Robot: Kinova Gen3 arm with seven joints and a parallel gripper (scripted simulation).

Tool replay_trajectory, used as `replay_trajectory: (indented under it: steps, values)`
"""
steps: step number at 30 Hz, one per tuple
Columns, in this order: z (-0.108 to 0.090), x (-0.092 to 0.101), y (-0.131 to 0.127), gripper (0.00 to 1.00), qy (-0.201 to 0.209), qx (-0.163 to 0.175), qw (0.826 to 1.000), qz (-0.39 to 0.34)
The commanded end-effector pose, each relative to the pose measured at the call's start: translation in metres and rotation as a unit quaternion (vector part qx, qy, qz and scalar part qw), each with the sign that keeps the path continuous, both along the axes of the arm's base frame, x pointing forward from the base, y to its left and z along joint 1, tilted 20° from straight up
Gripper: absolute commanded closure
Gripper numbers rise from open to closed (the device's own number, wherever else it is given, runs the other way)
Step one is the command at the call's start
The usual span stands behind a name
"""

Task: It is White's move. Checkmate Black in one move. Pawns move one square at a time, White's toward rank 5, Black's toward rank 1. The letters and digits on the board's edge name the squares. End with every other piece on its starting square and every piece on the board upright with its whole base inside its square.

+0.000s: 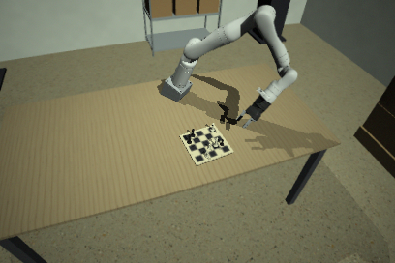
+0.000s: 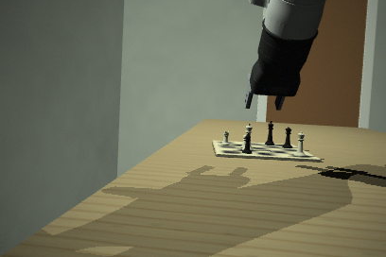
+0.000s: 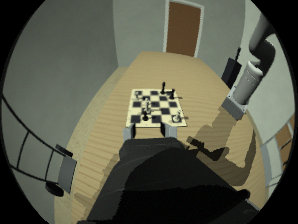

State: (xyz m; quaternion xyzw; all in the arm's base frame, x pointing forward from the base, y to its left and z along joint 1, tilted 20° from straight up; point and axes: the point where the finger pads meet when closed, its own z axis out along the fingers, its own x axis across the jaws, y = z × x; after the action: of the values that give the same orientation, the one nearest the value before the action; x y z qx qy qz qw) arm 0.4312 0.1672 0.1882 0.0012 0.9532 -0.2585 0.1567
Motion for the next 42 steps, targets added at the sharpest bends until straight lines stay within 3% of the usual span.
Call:
replay_trajectory:
  steps: [1, 8, 14, 20, 22, 27, 32, 37, 42]
  values:
    - [0.000, -0.002, -0.008, 0.00, 0.004, 0.008, 1.000, -0.009]
    - [-0.007, -0.017, -0.028, 0.00, 0.025, 0.045, 0.998, -0.041]
    - [-0.017, -0.047, -0.059, 0.00, 0.053, 0.128, 0.985, -0.107]
    - [-0.022, -0.078, -0.082, 0.00, 0.056, 0.237, 0.951, -0.192]
    - [-0.022, -0.078, -0.082, 0.00, 0.056, 0.237, 0.951, -0.192]
    - [-0.020, -0.095, -0.094, 0.00, 0.032, 0.325, 0.908, -0.264]
    - [-0.014, -0.102, -0.106, 0.00, -0.005, 0.390, 0.863, -0.322]
    - [-0.009, -0.104, -0.115, 0.00, -0.036, 0.427, 0.829, -0.359]
    - [-0.007, -0.105, -0.119, 0.00, -0.046, 0.438, 0.818, -0.370]
